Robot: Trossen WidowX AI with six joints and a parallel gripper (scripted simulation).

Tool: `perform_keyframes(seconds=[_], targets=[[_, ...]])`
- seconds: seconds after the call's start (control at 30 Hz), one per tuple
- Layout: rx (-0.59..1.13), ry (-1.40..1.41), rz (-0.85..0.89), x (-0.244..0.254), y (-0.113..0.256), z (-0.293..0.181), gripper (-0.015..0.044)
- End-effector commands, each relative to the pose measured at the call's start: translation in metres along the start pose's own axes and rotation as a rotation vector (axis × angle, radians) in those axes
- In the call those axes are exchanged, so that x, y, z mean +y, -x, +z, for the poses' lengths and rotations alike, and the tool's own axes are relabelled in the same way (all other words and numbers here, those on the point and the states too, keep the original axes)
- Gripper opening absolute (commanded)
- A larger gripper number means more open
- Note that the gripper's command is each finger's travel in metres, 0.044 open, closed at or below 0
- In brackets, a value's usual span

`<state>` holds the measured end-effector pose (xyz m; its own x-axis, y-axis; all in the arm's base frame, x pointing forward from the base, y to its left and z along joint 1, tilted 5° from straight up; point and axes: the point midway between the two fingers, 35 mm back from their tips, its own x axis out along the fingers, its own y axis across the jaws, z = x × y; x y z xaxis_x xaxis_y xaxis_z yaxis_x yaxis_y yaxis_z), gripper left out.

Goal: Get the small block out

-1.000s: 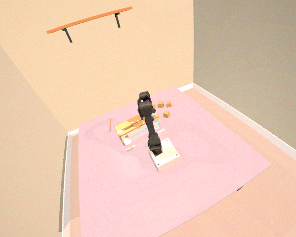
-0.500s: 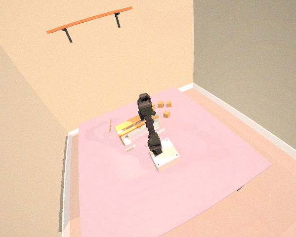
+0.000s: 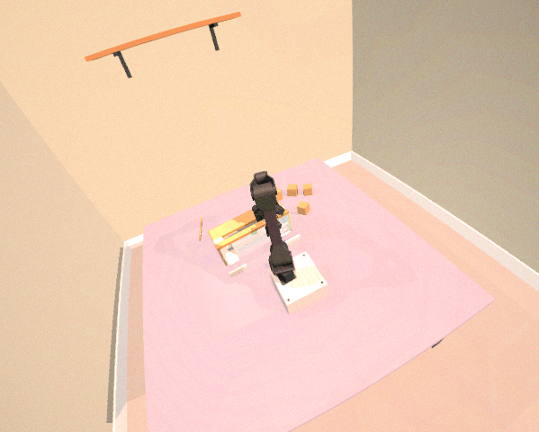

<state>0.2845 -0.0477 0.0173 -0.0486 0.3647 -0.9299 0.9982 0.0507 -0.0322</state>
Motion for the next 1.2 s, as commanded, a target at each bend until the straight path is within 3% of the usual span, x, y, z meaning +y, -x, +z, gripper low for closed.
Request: perform_keyframes(seconds=[0.0,1.17], targets=[[-0.001,0.001,0.002,0.000,0.001,0.000,0.0400],[0.010,0.001,0.000,0.001,-0.032,-0.095,0.0400]])
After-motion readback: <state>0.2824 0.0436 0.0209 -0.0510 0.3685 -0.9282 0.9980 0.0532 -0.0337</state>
